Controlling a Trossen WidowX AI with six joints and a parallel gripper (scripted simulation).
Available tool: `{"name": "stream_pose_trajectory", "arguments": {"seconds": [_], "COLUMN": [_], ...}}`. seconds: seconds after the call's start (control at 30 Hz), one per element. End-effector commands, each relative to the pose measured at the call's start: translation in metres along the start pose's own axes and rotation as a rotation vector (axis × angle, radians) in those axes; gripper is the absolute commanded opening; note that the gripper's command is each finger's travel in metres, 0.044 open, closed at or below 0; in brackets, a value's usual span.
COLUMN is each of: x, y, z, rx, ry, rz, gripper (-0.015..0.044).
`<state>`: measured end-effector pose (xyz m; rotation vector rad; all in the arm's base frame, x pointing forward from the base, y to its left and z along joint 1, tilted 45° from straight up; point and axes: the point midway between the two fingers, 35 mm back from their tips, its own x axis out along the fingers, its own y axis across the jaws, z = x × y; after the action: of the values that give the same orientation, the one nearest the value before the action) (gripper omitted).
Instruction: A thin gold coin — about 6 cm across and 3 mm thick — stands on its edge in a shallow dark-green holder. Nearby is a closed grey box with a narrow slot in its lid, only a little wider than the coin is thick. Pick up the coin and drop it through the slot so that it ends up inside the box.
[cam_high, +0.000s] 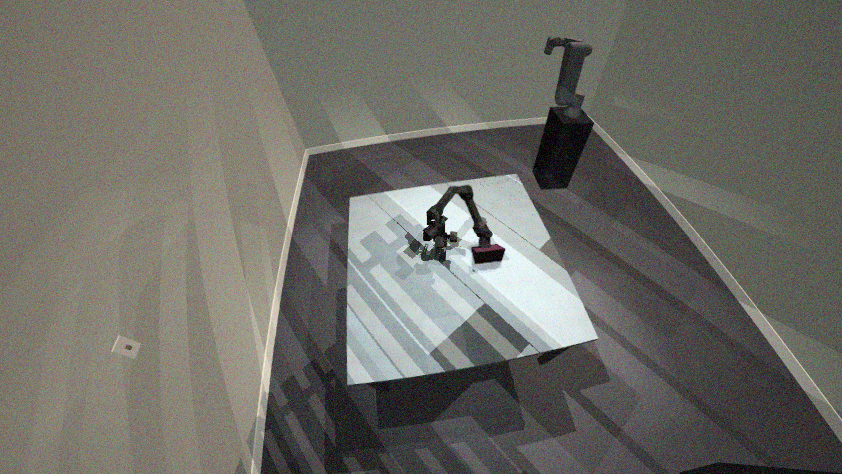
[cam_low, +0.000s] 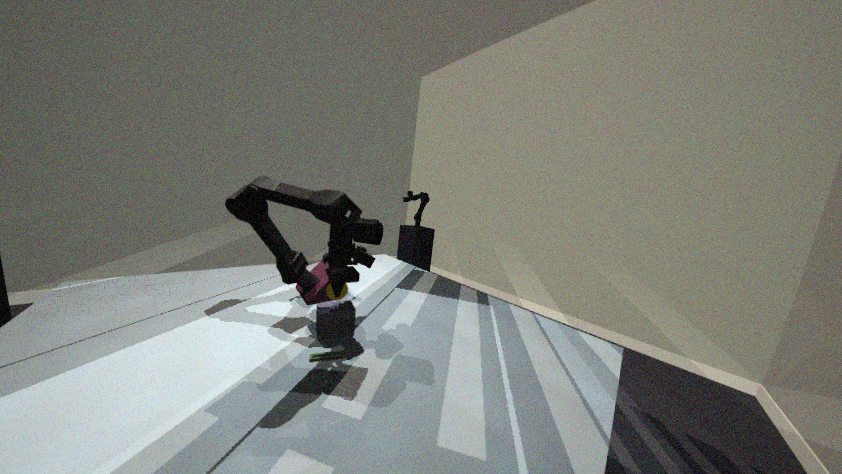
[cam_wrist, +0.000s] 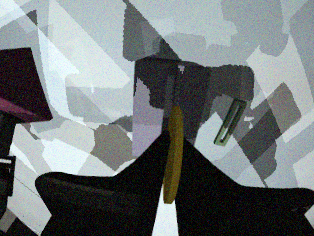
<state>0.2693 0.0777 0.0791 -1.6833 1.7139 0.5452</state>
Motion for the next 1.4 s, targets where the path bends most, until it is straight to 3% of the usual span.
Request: {"name": "stream_pose_trajectory", "arguments": {"seconds": [0.0, 1.37], "x": [-0.001, 0.011], "y": [0.004, 0.001], "z": [0.000, -0.001], "rx": [0.005, -0.002], "ry": [-0.003, 0.002], "rz": [0.003, 0.001], "gripper": [0.0000, 0.0000]}}
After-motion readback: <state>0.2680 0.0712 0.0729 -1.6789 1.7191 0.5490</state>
